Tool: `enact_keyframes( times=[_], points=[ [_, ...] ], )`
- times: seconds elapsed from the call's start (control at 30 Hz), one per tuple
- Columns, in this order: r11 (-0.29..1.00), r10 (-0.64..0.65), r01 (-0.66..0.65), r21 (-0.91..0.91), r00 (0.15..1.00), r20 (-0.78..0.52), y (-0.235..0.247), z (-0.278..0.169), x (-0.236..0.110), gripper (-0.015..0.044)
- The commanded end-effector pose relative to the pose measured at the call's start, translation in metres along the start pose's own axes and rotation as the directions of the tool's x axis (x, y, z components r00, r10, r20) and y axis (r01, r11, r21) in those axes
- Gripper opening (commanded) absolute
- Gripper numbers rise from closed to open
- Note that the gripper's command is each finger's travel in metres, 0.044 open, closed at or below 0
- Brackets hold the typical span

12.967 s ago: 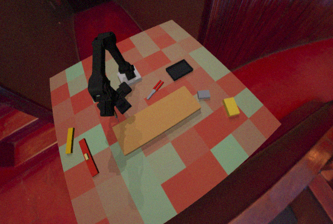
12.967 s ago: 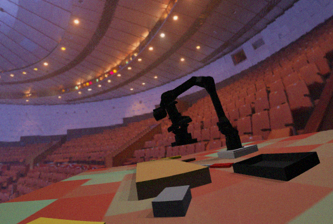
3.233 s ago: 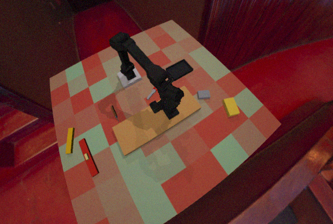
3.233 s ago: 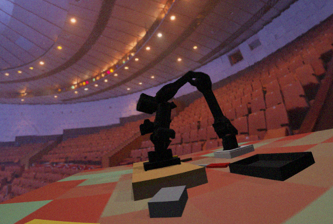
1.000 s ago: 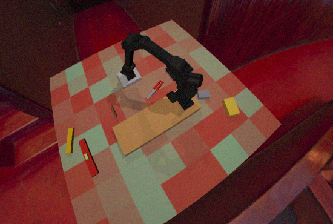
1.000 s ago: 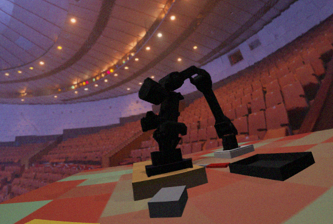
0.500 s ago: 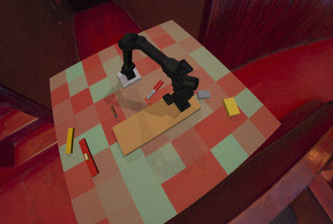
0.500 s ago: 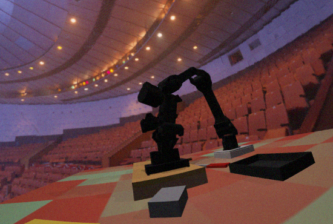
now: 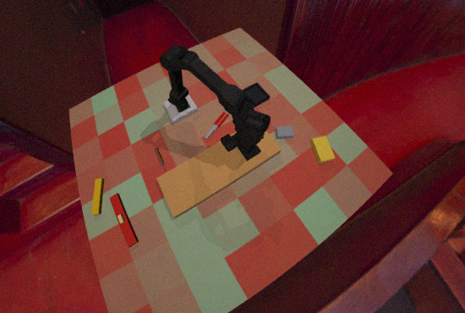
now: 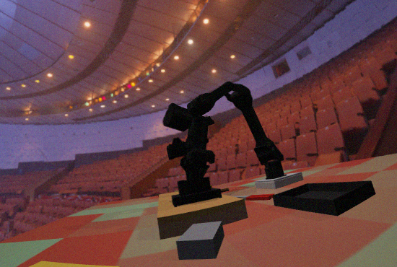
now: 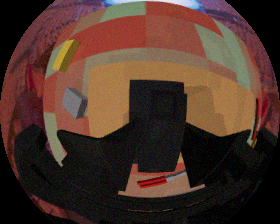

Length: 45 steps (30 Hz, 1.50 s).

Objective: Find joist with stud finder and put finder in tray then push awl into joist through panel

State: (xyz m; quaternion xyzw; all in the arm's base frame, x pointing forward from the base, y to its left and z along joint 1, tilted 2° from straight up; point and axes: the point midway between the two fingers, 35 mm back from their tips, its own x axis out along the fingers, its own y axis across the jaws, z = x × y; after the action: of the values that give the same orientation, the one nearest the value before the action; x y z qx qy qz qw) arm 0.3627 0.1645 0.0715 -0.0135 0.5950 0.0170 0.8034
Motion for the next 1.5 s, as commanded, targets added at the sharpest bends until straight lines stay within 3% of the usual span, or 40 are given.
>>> enact_keyframes(
  times=[0.0, 1.47],
  points=[
    [1.0, -0.005, 0.005, 0.002, 1.0, 0.0, -0.013, 0.0, 0.0, 0.0],
    [1.0, -0.015, 0.015, 0.0, 1.0, 0.0, -0.103, 0.0, 0.0, 0.0]
  ],
)
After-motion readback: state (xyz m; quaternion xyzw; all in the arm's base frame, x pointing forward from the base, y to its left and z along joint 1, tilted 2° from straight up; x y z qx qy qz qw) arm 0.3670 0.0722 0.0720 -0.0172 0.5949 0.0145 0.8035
